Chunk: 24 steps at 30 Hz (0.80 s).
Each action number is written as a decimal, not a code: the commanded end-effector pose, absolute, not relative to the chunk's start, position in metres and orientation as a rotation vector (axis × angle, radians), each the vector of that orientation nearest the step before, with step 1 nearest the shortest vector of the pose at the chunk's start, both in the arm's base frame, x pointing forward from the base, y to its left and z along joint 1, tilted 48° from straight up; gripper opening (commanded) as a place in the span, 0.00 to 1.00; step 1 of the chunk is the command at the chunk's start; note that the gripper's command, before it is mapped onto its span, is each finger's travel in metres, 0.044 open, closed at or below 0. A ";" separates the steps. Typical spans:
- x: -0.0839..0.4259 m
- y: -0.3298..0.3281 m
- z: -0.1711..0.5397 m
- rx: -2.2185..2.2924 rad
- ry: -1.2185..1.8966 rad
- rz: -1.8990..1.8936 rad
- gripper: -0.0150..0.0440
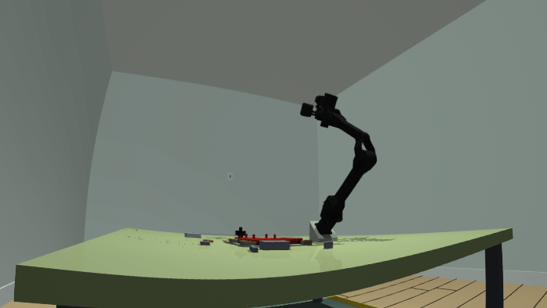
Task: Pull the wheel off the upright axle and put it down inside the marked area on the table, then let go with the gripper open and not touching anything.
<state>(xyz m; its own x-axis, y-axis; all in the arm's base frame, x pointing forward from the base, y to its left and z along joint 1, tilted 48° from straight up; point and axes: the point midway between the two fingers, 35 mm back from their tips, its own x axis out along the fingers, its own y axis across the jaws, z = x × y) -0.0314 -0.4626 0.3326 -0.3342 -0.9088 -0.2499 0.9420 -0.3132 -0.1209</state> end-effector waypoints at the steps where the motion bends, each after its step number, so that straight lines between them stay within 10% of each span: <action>1: -0.002 -0.471 0.313 0.210 0.328 -1.809 0.76; 24: 0.158 -0.457 0.200 0.582 0.551 -1.352 0.76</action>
<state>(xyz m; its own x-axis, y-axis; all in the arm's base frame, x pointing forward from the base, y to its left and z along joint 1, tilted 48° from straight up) 0.1328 -0.4645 0.2194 0.0797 -0.7884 -0.6100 0.9965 0.0778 0.0296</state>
